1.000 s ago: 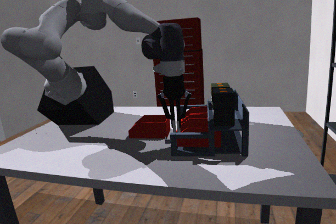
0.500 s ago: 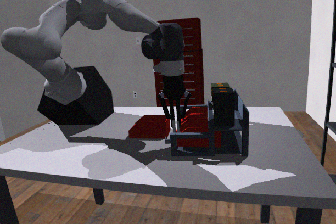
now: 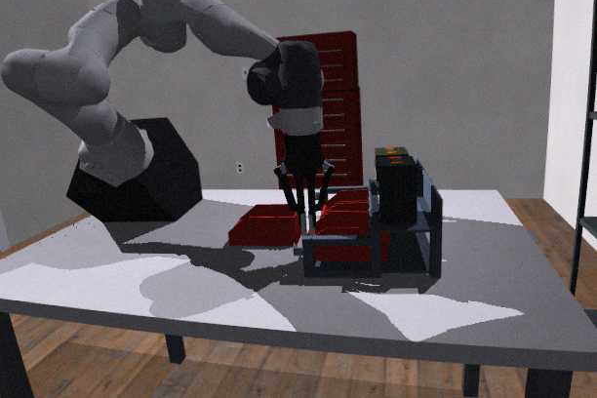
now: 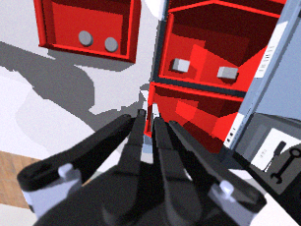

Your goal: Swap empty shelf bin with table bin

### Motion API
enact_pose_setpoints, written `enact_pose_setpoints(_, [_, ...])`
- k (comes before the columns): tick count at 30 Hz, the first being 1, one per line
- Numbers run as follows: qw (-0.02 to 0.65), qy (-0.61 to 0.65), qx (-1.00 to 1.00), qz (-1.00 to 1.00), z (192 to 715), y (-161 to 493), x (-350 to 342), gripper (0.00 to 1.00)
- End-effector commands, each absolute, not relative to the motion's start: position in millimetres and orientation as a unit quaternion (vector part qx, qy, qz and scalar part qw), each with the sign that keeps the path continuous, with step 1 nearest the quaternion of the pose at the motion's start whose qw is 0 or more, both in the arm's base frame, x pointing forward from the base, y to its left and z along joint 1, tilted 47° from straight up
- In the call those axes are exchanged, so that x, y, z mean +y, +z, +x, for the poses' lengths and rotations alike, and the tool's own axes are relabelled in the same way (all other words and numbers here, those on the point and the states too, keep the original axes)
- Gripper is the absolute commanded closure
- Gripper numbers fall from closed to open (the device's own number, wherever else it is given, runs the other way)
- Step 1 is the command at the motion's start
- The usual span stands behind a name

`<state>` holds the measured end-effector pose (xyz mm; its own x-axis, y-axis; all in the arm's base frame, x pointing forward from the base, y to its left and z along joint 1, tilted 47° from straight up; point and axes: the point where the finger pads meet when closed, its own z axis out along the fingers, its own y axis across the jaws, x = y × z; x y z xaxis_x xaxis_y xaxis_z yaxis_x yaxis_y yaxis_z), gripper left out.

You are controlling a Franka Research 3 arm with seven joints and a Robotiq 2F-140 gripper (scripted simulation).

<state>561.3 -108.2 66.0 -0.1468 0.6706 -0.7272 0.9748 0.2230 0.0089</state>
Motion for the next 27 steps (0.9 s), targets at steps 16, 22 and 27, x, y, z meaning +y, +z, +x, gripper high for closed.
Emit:
enact_pose_setpoints(16, [0.313, -0.241, 0.719, 0.571, 529.5, 66.0, -114.6, 1.00])
enact_pose_setpoints(22, [0.313, -0.241, 0.719, 0.571, 512.5, 65.8, -118.6, 1.00])
enact_pose_setpoints(27, [0.313, -0.241, 0.719, 0.571, 503.6, 65.7, -120.7, 1.00])
